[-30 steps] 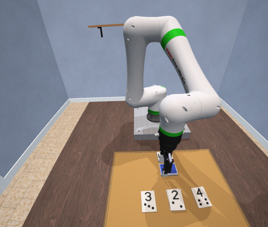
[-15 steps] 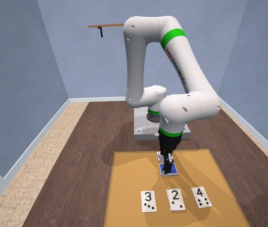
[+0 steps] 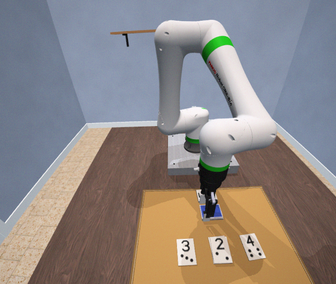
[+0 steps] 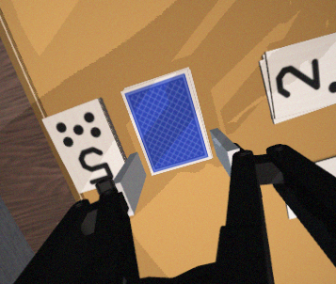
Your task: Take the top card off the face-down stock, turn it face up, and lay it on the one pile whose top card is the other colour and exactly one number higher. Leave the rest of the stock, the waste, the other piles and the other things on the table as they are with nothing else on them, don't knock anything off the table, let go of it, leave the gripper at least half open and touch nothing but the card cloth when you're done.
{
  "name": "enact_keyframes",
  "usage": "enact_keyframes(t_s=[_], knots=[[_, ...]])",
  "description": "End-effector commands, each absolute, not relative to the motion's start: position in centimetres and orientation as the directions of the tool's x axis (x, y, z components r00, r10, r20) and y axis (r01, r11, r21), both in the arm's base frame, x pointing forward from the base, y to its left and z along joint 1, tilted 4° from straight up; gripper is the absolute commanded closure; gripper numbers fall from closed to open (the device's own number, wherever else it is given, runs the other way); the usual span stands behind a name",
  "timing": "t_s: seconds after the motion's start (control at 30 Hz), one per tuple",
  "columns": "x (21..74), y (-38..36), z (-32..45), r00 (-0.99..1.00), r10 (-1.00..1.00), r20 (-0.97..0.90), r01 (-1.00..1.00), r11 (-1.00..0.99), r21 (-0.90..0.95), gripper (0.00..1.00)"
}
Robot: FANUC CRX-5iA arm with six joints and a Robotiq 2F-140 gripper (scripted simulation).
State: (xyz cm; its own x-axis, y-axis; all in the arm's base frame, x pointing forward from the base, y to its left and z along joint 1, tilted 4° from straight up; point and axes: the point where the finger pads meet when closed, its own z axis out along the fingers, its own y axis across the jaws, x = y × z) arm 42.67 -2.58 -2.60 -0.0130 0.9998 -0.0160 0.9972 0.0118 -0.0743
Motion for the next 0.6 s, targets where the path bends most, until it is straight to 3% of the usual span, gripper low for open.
enact_keyframes(t_s=[0.0,0.07,0.1,0.57], knots=[[42.70,-2.58,-2.59,-0.013,1.000,-0.016,0.997,0.012,-0.074,0.50],[42.70,-2.58,-2.59,-0.013,1.000,-0.016,0.997,0.012,-0.074,0.50],[42.70,-2.58,-2.59,-0.013,1.000,-0.016,0.997,0.012,-0.074,0.57],[42.70,-2.58,-2.59,-0.013,1.000,-0.016,0.997,0.012,-0.074,0.57]])
